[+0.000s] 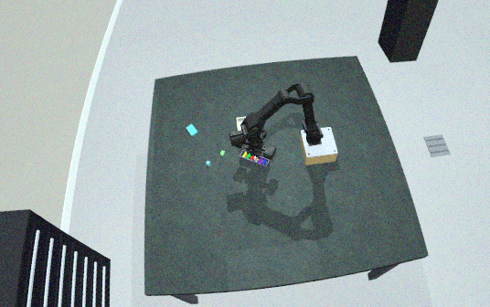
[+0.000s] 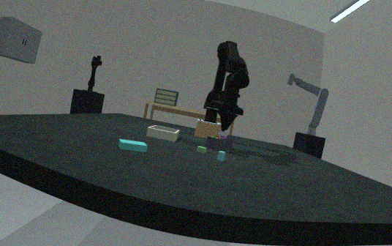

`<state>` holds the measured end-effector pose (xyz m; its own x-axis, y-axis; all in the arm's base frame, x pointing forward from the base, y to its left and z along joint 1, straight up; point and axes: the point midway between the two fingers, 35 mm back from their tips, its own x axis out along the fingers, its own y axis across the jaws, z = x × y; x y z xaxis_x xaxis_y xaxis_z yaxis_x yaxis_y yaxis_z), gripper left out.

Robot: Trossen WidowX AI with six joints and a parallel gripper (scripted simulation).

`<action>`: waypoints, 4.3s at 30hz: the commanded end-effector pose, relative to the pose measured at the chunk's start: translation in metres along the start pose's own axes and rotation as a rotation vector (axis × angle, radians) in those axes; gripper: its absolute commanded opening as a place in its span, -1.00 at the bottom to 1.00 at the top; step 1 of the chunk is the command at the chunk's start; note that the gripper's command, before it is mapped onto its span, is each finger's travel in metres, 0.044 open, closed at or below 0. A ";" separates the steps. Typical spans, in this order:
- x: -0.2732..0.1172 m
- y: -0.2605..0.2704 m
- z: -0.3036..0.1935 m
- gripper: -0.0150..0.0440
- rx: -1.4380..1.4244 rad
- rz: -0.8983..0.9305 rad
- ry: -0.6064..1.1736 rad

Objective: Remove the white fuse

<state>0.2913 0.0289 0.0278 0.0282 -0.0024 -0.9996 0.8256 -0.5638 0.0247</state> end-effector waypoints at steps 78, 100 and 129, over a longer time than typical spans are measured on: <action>-0.035 0.122 0.181 -0.49 -0.003 0.013 -0.012; -0.003 0.123 0.181 -0.49 -0.003 0.013 -0.012; -0.035 0.122 0.181 0.63 -0.003 0.013 -0.012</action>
<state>0.2885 -0.1891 0.0552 0.0269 -0.0209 -0.9994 0.8246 -0.5646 0.0340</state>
